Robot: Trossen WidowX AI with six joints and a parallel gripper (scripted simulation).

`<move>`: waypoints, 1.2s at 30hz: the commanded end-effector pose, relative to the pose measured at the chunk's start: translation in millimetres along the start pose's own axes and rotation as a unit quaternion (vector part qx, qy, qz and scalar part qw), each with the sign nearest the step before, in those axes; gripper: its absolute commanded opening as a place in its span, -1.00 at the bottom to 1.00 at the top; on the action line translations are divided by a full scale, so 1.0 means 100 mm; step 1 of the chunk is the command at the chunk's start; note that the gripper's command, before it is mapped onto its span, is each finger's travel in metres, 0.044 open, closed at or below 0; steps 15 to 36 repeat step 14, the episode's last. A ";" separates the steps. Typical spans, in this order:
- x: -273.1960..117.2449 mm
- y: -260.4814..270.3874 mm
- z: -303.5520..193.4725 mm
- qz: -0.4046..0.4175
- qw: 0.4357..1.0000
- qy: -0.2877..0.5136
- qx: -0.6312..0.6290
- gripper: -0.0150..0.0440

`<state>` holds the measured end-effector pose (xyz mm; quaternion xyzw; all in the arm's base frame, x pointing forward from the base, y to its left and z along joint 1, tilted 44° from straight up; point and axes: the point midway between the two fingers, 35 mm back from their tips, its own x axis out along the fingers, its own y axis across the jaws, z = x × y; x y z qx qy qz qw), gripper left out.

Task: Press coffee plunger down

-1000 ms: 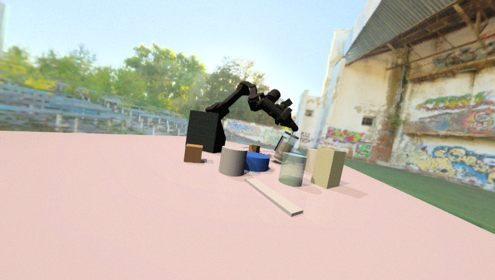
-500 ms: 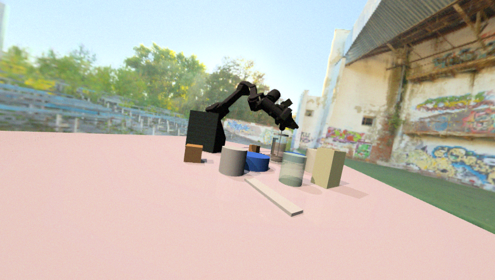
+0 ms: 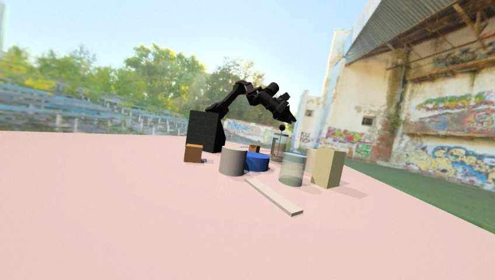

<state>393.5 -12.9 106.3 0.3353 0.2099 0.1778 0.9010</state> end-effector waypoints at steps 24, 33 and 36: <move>-0.58 0.10 0.21 0.007 1.000 -0.002 -0.003 1.00; -0.58 0.10 0.21 0.007 1.000 -0.002 -0.003 1.00; -0.58 0.10 0.21 0.007 1.000 -0.002 -0.003 1.00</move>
